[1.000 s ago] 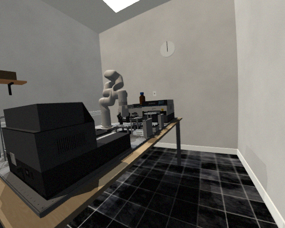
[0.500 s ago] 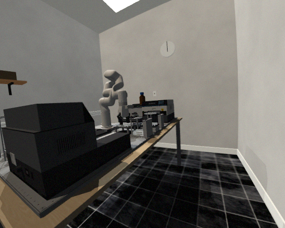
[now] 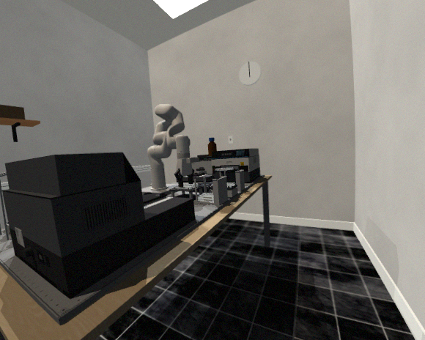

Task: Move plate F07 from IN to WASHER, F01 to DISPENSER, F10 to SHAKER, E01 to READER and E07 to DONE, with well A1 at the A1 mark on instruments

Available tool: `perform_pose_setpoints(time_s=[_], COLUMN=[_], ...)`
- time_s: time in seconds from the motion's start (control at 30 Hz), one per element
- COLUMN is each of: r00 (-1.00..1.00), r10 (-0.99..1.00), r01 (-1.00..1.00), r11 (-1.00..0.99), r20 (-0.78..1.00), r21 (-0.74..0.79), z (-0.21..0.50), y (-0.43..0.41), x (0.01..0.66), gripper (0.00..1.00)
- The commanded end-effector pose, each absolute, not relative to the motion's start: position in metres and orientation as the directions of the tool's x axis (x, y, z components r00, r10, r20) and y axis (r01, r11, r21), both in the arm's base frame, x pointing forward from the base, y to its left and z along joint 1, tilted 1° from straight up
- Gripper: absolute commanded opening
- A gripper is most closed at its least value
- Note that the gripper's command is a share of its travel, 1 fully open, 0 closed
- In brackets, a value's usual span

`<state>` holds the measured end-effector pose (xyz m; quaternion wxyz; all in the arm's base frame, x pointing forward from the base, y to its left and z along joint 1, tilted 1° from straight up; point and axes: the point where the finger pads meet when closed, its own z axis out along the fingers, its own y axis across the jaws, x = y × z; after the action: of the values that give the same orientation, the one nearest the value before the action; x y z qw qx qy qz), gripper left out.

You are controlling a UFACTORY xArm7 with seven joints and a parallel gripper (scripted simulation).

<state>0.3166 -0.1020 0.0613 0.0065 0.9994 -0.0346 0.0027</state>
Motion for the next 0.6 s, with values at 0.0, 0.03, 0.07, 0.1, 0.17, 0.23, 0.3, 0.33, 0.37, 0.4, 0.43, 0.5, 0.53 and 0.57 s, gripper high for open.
perform_pose_setpoints(time_s=[0.0, 0.03, 0.07, 0.1, 0.17, 0.23, 0.3, 0.33, 0.37, 0.4, 0.43, 0.5, 0.53, 0.57], r00=[0.998, 0.998, 0.998, 0.998, 0.998, 0.998, 0.998, 0.998, 0.998, 0.998, 0.998, 0.998, 0.998, 0.998], r10=[-0.069, -0.069, -0.069, -0.069, -0.069, -0.069, -0.069, -0.069, -0.069, -0.069, -0.069, -0.069, -0.069, -0.069], r01=[-0.069, -0.069, -0.069, -0.069, -0.069, -0.069, -0.069, -0.069, -0.069, -0.069, -0.069, -0.069, -0.069, -0.069], r11=[-0.997, -0.997, -0.997, -0.997, -0.997, -0.997, -0.997, -0.997, -0.997, -0.997, -0.997, -0.997, -0.997, -0.997], r20=[0.008, 0.008, 0.008, 0.008, 0.008, 0.008, 0.008, 0.008, 0.008, 0.008, 0.008, 0.008, 0.008, 0.008], r21=[0.013, 0.013, 0.013, 0.013, 0.013, 0.013, 0.013, 0.013, 0.013, 0.013, 0.013, 0.013, 0.013, 0.013], z=[0.0606, 0.0602, 0.0599, 0.0595, 0.0589, 0.0582, 0.0579, 0.0579, 0.0576, 0.0572, 0.0569, 0.0569, 0.0569, 0.0569], y=[-0.1024, -0.1024, -0.1024, -0.1024, -0.1025, -0.1025, -0.1025, -0.1025, -0.1025, -0.1025, -0.1025, -0.1025, -0.1025, -0.1025], x=[0.3176, 0.3176, 0.3176, 0.3176, 0.3176, 0.3176, 0.3176, 0.3176, 0.3176, 0.3176, 0.3176, 0.3176, 0.3176, 0.3176], gripper=[1.0, 1.0, 1.0, 1.0, 1.0, 1.0, 1.0, 1.0, 1.0, 1.0, 1.0, 1.0, 1.0, 1.0])
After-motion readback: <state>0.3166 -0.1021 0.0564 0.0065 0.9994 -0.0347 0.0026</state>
